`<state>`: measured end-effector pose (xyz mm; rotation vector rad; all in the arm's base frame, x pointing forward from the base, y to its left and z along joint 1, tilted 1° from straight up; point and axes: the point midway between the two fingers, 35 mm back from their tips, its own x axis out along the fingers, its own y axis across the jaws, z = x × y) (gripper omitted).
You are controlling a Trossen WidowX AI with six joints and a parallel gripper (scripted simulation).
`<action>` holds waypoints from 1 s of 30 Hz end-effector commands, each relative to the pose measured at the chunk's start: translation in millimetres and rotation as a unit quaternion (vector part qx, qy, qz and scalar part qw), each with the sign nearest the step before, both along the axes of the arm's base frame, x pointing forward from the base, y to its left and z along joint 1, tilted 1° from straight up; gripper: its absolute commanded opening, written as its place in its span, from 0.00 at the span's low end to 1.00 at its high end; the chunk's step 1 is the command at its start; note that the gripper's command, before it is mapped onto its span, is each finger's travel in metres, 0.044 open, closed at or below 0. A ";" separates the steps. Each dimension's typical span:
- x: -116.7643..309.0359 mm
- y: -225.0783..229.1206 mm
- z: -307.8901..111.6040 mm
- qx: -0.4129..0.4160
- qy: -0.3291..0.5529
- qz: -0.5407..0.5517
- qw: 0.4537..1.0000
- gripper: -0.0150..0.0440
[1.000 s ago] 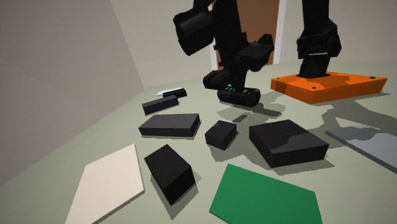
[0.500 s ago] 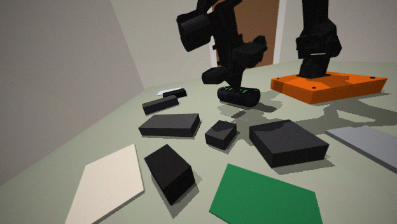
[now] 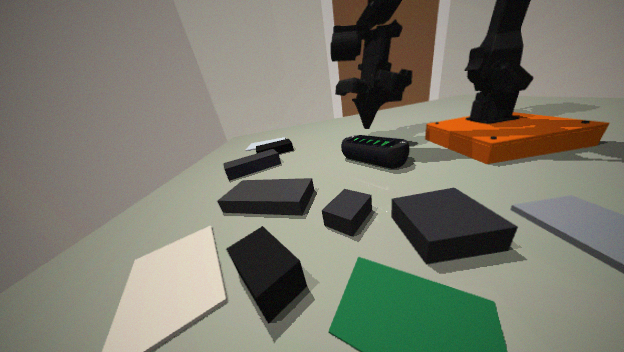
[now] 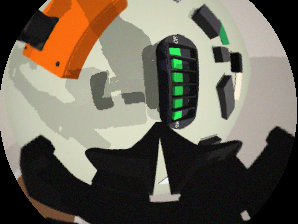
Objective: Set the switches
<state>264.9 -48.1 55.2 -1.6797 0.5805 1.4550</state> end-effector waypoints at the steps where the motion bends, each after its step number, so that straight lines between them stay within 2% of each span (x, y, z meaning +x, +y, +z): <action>1: -2.4 -1.3 -0.6 0.003 -0.017 0.008 1.000 0.25; 10: -0.9 -0.1 0.2 0.000 -0.012 0.006 1.000 0.25; 21: -9.1 89.3 24.7 -0.078 0.097 0.009 0.992 0.25; 30: -10.5 94.7 24.3 -0.085 0.101 0.009 0.991 0.25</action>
